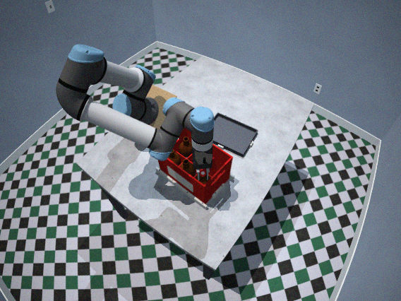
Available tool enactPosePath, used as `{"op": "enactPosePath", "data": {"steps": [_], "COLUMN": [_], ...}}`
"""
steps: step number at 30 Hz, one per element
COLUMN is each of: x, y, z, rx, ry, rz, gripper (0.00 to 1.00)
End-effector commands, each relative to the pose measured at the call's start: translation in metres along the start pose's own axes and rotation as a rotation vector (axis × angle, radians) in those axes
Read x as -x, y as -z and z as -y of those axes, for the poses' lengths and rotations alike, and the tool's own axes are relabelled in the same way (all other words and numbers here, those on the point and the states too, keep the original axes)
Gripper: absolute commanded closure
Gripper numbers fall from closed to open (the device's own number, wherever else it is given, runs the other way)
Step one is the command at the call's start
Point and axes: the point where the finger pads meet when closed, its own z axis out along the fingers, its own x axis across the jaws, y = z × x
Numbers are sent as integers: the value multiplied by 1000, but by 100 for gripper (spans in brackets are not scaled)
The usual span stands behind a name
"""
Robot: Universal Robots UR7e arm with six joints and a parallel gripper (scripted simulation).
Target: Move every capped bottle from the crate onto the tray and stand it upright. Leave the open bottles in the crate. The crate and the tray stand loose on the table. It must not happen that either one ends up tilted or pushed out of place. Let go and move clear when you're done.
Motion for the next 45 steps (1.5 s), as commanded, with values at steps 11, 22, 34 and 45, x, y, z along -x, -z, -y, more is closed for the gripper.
{"op": "enactPosePath", "data": {"steps": [11, 22, 34, 45], "x": [0, 0, 0, 0], "y": [14, 50, 73, 93], "z": [0, 0, 0, 0], "rx": [-1, -1, -2, -3], "ry": [0, 0, 0, 0], "rz": [1, 1, 2, 3], "gripper": [100, 100, 100, 100]}}
